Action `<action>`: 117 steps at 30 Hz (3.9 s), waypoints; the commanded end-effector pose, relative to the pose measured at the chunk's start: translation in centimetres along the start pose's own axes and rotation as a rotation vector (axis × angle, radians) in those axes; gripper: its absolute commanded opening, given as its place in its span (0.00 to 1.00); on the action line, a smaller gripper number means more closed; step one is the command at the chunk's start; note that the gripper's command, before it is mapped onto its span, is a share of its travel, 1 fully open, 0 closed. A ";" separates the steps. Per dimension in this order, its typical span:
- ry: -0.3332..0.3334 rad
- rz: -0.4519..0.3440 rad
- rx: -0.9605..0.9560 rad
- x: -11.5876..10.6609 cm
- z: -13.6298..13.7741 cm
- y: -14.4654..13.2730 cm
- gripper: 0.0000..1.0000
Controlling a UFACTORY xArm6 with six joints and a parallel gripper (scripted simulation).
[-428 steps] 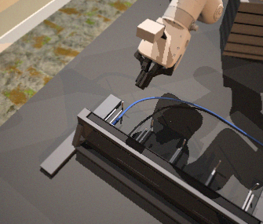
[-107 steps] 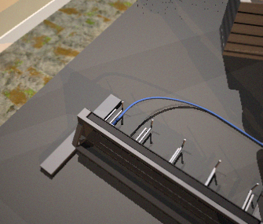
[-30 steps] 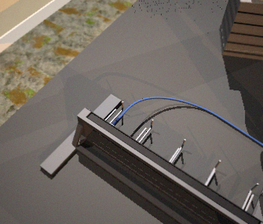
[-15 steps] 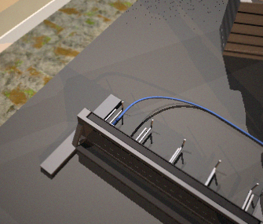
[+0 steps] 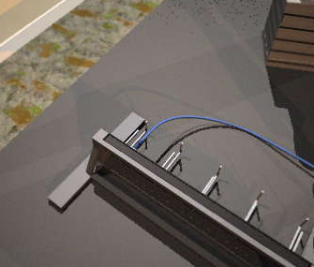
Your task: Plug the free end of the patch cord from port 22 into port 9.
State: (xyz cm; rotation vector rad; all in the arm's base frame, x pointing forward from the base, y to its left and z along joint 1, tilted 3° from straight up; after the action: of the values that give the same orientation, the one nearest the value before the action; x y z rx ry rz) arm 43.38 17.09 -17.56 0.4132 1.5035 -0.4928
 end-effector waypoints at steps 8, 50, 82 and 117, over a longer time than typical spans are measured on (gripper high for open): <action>-0.003 0.005 0.000 -1.9 0.1 0.2 0.00; -0.004 0.007 0.000 -4.4 0.2 0.3 0.00; -0.002 0.005 0.279 -5.3 4.2 -2.1 0.00; 0.002 -0.001 1.141 -8.0 16.3 -9.3 0.00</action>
State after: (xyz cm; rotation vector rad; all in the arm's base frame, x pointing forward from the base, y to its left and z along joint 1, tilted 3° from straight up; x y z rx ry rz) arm 51.06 2.03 -9.14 1.2196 1.1434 -1.2782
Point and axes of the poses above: the point where the finger pads meet when closed, its own x axis out along the fingers, its own z axis across the jaws, y = z × x, the point moved 1 cm from there along -x, back along the fingers, and after that the axes turned 13 degrees about x, right-handed, at the moved point
